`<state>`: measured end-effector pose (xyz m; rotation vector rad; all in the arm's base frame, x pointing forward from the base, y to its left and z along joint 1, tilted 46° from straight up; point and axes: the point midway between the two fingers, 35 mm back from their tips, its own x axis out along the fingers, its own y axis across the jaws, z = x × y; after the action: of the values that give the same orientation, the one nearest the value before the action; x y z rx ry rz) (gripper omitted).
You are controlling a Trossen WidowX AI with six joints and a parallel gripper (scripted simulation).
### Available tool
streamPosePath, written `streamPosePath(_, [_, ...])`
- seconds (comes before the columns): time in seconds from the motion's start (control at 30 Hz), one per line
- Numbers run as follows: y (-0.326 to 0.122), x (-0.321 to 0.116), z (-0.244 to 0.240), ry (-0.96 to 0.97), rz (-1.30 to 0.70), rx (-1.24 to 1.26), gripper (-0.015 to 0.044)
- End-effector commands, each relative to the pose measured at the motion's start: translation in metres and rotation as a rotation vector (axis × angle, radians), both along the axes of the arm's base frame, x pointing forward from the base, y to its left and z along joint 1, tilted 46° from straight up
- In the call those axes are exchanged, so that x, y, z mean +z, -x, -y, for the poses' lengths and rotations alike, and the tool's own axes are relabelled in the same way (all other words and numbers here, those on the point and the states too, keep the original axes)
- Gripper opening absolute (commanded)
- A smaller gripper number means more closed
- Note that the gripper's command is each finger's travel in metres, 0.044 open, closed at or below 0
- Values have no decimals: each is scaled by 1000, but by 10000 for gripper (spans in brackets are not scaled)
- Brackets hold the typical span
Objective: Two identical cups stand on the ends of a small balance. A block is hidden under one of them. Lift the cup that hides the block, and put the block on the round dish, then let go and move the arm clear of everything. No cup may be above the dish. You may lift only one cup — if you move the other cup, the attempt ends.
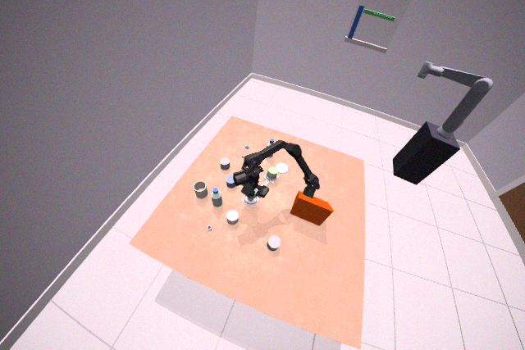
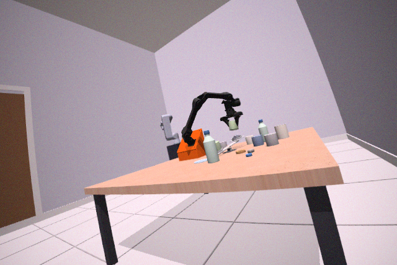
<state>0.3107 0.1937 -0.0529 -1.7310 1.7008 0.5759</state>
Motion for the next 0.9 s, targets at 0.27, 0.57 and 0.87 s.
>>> streamPosePath(0.27, [1,3,-2,0,0,0,0])
streamPosePath(0.57, [1,3,-2,0,0,0,0])
streamPosePath(0.87, [1,3,-2,0,0,0,0])
